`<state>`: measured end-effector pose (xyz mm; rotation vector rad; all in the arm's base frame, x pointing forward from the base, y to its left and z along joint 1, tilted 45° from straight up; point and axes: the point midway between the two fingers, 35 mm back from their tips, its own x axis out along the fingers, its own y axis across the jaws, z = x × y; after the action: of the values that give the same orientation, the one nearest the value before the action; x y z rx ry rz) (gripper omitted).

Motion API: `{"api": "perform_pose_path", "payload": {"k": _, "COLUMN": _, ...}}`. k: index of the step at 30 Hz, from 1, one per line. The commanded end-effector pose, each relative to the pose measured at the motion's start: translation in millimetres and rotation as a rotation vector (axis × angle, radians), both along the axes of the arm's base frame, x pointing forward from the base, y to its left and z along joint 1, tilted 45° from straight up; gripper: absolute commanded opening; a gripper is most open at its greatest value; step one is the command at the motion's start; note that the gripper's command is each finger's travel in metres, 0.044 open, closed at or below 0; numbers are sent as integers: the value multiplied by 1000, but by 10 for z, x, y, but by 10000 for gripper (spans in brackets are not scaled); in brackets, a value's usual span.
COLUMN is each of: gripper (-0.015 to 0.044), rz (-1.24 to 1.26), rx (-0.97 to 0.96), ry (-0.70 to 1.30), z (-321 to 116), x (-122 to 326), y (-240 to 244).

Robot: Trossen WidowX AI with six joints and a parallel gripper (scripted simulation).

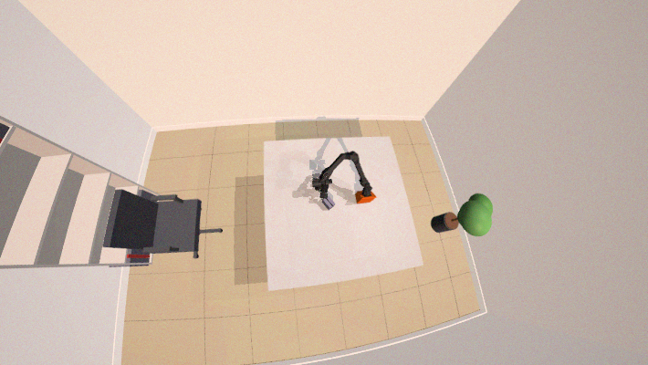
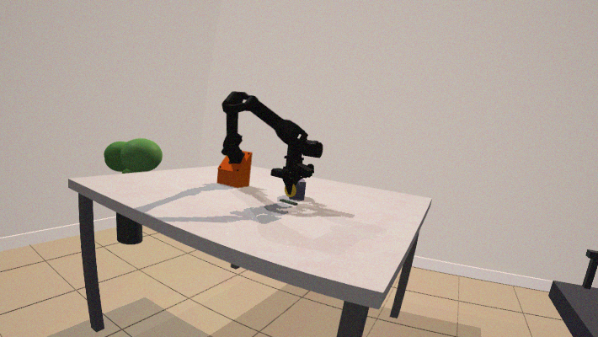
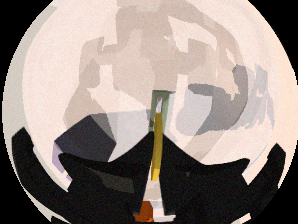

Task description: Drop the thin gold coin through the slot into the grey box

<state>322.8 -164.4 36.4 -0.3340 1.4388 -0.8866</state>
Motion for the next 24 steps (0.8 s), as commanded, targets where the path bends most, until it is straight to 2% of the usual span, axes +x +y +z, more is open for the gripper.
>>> {"api": "perform_pose_path", "payload": {"k": 1, "gripper": 0, "rz": 0, "rx": -2, "ry": -11, "z": 96, "x": 41, "y": 67}}
{"api": "perform_pose_path", "payload": {"k": 24, "gripper": 0, "rz": -5, "rx": -3, "ry": -12, "z": 511, "x": 67, "y": 470}}
